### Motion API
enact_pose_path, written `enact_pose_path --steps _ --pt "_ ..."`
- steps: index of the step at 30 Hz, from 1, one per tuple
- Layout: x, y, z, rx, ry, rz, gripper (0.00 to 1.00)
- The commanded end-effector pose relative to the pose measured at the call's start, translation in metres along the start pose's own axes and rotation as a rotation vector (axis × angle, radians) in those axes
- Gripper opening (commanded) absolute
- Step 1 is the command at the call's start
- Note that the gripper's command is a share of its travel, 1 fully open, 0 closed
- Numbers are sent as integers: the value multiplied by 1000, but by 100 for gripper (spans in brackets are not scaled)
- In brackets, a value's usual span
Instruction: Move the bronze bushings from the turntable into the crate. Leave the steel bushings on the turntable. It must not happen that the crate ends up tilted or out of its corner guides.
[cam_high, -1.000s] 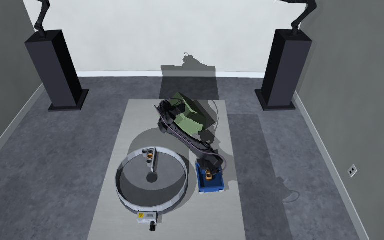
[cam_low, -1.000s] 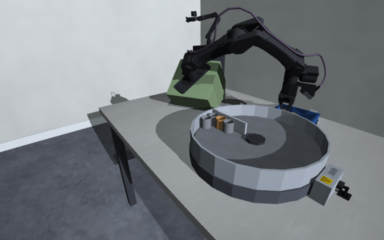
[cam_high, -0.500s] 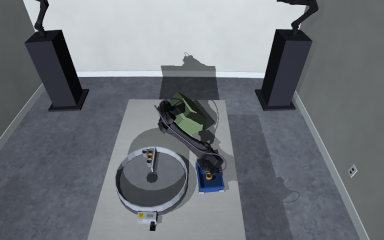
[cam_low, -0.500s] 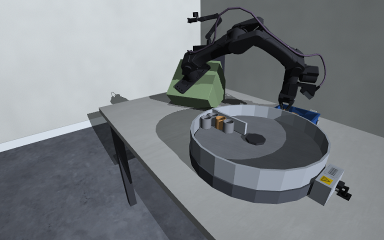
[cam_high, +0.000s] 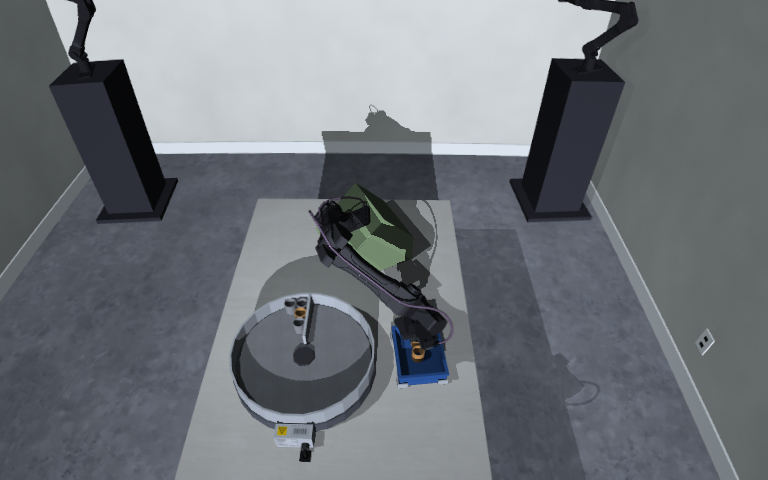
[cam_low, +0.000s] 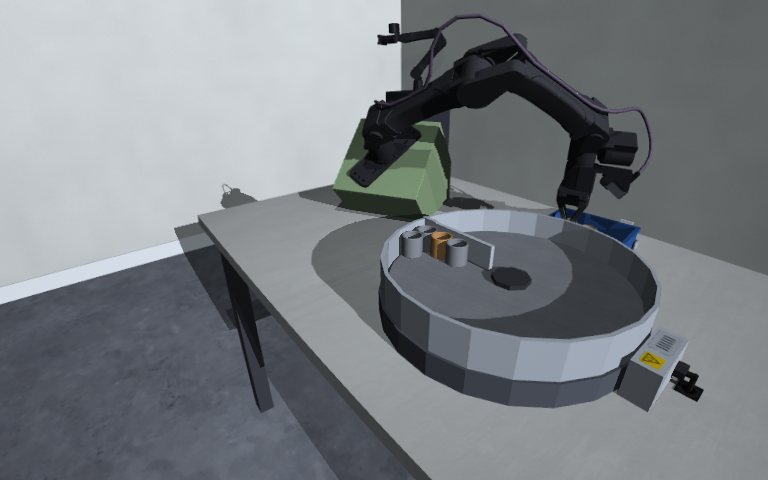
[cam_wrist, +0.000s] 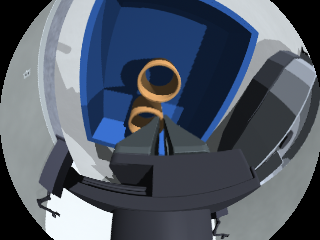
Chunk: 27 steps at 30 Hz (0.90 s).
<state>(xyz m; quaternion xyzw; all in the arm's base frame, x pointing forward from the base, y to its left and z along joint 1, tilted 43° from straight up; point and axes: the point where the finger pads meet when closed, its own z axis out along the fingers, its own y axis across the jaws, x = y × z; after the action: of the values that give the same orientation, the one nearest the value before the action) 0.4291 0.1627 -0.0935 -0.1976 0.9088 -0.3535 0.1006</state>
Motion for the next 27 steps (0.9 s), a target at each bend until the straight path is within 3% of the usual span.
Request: enact_pose_path --steps 1,5,27 --pt "-15 6 -24 -7 -55 -7 0" --pt "-20 2 -30 -14 -78 16 0" --pt "-21 3 -30 -16 -84 23 0"
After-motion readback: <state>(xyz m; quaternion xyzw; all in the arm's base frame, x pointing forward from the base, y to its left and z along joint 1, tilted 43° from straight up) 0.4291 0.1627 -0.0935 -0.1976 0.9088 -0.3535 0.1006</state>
